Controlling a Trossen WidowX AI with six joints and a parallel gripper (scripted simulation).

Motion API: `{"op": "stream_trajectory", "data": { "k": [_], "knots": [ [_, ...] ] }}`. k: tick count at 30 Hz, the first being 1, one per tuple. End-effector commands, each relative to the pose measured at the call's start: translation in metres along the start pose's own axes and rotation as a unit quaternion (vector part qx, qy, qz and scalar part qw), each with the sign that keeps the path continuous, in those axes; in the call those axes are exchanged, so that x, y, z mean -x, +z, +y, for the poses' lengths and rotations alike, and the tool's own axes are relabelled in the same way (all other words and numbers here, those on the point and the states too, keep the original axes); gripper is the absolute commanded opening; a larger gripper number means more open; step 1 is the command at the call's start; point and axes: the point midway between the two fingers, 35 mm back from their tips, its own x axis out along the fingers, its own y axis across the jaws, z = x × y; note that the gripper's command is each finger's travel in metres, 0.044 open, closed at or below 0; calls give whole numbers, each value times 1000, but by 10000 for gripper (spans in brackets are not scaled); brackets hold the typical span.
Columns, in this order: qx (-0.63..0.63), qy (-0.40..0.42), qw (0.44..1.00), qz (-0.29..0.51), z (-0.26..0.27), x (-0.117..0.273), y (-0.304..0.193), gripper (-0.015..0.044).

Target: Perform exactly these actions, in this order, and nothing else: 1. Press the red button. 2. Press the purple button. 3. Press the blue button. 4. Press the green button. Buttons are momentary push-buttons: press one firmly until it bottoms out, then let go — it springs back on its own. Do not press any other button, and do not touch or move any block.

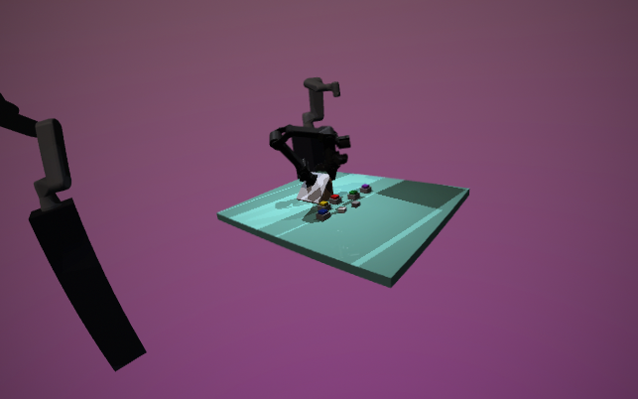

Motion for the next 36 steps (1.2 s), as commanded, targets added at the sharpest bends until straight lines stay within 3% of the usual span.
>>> {"op": "stream_trajectory", "data": {
  "k": [1,17,22,27,36],
  "knots": [
    [-4,4,1000,3,12,8,8,20],
    [-7,10,1000,0,199,8,56,20],
    [-7,10,1000,0,201,5,56,20],
    [-8,9,1000,0,202,-52,57,20],
    [-8,8,1000,0,202,-61,57,20]
  ]
}}
